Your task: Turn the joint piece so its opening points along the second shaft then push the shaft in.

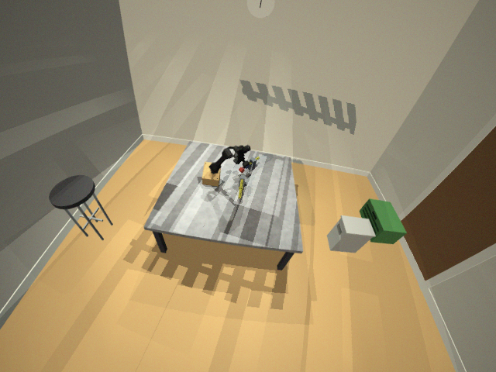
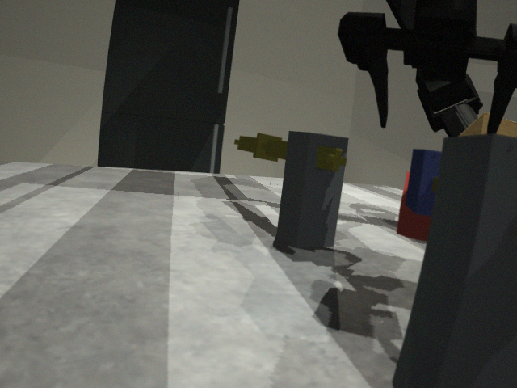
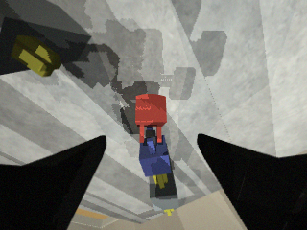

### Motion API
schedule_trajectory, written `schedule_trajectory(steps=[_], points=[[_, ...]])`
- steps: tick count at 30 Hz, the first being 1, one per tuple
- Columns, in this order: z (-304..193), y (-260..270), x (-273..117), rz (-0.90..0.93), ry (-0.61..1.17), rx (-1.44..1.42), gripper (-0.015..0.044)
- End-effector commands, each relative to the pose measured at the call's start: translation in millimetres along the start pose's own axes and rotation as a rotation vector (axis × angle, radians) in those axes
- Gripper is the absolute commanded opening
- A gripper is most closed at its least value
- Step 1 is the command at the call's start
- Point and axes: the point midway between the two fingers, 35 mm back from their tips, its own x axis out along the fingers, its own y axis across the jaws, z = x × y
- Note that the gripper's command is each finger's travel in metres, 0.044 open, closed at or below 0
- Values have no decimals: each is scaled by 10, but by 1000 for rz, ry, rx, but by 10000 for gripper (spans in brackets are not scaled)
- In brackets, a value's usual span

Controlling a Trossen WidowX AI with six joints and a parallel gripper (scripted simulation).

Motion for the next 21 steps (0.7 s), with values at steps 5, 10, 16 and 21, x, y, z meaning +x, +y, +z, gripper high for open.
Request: schedule_trajectory(steps=[5,10,16,21], points=[[59,9,321,4,3,17,440],[143,9,598,5,2,17,440],[221,7,777,8,1,17,440],[220,8,800,8,1,17,440]])
